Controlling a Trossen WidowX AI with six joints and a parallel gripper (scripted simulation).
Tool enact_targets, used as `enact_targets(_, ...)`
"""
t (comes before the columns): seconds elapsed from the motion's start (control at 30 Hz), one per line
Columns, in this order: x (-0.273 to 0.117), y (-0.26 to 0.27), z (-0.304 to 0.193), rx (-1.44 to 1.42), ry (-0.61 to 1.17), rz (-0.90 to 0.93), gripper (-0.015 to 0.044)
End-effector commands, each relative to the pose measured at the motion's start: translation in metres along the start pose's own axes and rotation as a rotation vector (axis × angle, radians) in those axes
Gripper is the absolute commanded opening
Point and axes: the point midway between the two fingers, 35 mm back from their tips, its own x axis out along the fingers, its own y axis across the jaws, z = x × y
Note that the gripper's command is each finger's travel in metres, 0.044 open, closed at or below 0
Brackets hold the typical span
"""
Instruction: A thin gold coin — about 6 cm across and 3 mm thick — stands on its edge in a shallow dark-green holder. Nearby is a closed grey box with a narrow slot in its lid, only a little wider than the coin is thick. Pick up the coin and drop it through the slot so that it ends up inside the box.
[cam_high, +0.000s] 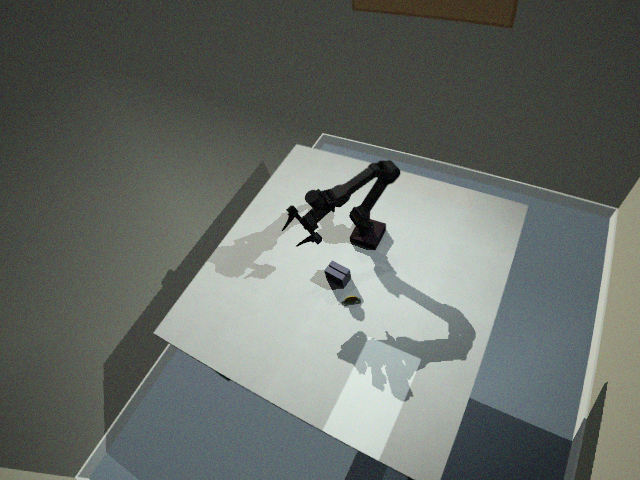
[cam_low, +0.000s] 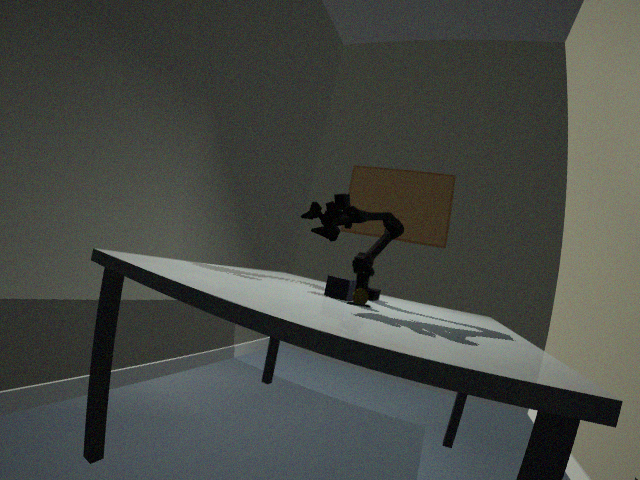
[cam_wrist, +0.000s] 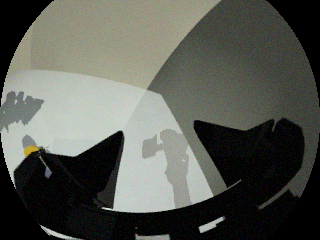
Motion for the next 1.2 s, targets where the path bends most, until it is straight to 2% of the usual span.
enact_targets(0.0,0.001,0.001,0.0,0.007,0.002,0.005,0.0374)
enact_targets(0.13,0.014,0.026,0.012,0.159,0.052,0.129,0.0269)
enact_targets(0.27,0.031,0.083,0.034,0.419,0.216,0.332,0.0164)
enact_targets(0.4,0.032,0.143,0.053,0.654,0.473,0.458,0.0161)
enact_targets(0.53,0.023,0.191,0.065,0.795,0.707,0.478,0.0161)
enact_targets(0.67,0.007,0.23,0.07,0.886,0.92,0.426,0.0161)
enact_targets(0.83,-0.022,0.271,0.068,0.971,1.204,0.236,0.0161)
enact_targets(0.9,-0.029,0.28,0.068,0.983,1.257,0.176,0.0161)
enact_targets(1.17,-0.034,0.286,0.071,0.984,1.26,0.173,0.0161)
